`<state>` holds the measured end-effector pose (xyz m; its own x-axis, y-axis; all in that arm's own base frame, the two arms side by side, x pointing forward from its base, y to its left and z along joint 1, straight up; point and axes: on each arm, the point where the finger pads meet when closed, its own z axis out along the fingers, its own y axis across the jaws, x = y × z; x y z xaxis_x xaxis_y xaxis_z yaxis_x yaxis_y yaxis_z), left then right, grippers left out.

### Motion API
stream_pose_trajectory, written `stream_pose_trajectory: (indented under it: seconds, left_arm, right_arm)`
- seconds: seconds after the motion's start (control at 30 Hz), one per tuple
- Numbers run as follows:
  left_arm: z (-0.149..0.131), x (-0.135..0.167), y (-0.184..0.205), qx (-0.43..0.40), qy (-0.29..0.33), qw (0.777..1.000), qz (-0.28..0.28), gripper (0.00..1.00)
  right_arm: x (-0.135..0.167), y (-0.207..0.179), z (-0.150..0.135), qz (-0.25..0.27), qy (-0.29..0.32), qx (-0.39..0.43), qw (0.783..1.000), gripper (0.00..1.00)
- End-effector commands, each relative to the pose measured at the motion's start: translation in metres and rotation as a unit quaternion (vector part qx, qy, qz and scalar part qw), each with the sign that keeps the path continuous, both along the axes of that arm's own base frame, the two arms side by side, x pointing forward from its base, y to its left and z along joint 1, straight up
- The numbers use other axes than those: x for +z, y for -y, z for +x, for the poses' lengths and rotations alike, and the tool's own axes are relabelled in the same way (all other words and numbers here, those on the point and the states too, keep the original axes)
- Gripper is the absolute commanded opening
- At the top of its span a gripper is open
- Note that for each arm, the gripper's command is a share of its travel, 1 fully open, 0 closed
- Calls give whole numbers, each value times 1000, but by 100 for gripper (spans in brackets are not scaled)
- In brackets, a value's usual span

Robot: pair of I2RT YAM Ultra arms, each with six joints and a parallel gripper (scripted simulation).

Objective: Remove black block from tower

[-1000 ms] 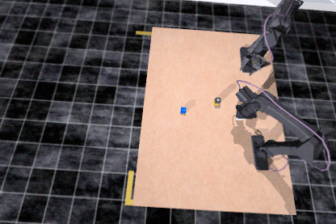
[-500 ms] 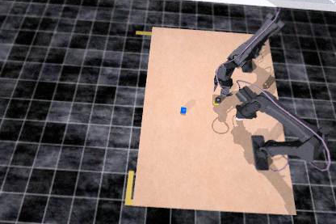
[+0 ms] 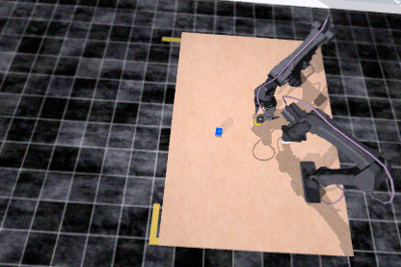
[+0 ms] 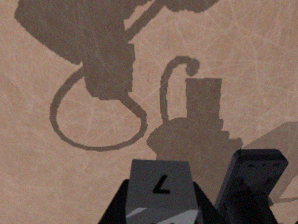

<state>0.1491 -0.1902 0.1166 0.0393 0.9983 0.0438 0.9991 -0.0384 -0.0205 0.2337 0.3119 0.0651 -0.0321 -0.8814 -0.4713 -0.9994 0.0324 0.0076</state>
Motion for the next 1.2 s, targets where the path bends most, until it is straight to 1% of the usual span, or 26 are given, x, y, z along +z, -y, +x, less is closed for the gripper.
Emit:
stream_pose_trajectory:
  seconds: [0.0,0.07,0.3,0.33,0.4,0.43,0.83,1.17]
  left_arm:
    - [-1,14,1,-2,13,1000,-15,27]
    - [-1,14,1,-2,13,1000,-15,27]
    - [0,14,3,-2,15,1000,-17,27]
    - [0,9,1,-1,10,1000,-12,27]
    - [0,9,1,-1,10,1000,-12,27]
    - [0,9,1,-1,10,1000,-12,27]
    - [0,9,1,-1,10,1000,-12,27]
    - [0,9,1,-1,10,1000,-12,27]
  right_arm:
    - [6,-9,-3,19,6,15,1000,55]
    - [6,-15,-1,26,10,20,999,55]
    - [2,-27,1,26,11,12,1000,55]
    - [1,-28,1,26,11,12,1000,55]
    - [1,-28,1,26,11,12,1000,55]
    - [-4,-26,-2,22,7,12,1000,55]
    - [-19,-35,-2,22,7,12,1000,55]
    - [-16,-35,-1,25,11,13,1000,55]
